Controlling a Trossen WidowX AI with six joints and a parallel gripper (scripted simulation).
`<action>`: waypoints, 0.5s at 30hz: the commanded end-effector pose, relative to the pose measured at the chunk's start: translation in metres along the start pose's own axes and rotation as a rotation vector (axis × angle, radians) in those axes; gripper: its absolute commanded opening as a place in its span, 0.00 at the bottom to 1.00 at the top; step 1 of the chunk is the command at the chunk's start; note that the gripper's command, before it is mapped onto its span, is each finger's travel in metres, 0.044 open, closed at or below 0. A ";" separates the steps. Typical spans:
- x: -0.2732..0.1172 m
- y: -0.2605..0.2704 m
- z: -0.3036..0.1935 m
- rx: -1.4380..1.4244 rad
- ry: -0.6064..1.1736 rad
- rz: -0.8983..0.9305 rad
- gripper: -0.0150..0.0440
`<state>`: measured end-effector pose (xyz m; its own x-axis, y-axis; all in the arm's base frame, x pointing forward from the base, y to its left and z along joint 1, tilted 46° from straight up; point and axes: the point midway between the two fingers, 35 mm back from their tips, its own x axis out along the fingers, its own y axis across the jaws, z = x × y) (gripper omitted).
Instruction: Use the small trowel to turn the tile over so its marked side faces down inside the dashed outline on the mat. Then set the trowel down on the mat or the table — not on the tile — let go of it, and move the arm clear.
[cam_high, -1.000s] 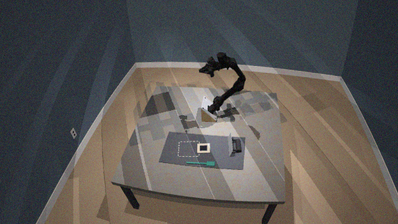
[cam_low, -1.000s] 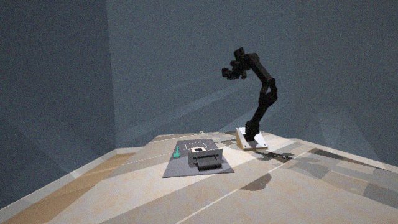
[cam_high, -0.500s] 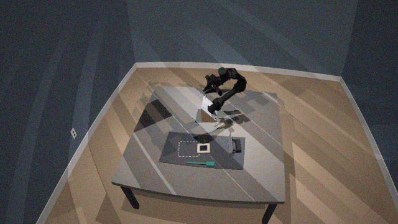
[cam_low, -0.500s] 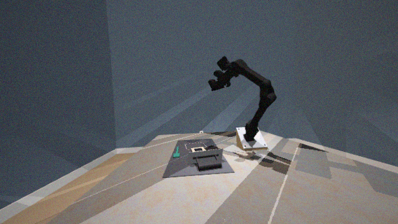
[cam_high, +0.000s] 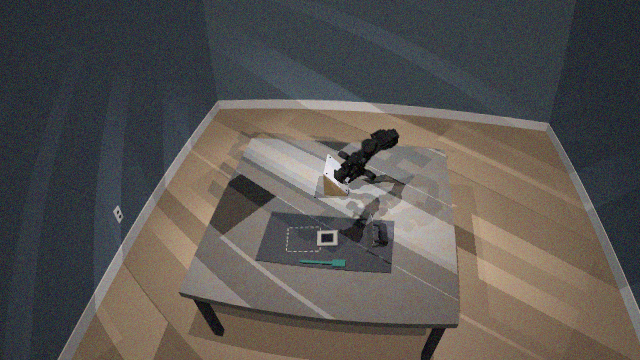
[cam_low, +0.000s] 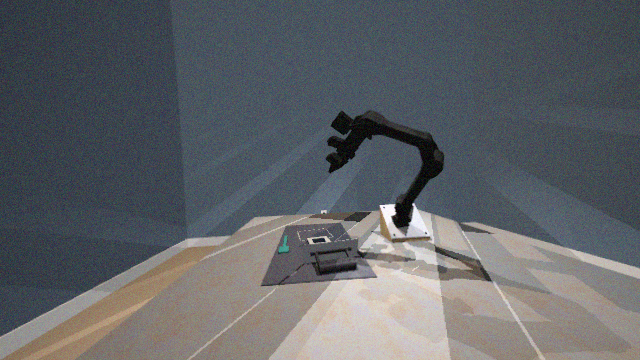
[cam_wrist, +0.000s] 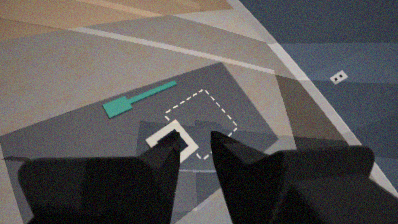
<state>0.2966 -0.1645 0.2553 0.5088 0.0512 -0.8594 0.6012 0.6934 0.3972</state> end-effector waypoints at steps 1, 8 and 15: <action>0.013 0.033 -0.023 -0.091 0.069 0.071 0.42; 0.032 0.087 -0.068 -0.227 0.212 0.212 0.42; 0.041 0.127 -0.117 -0.334 0.347 0.317 0.42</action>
<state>0.3239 -0.0206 0.2366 0.4115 0.4176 -0.8101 0.2651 0.7956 0.5448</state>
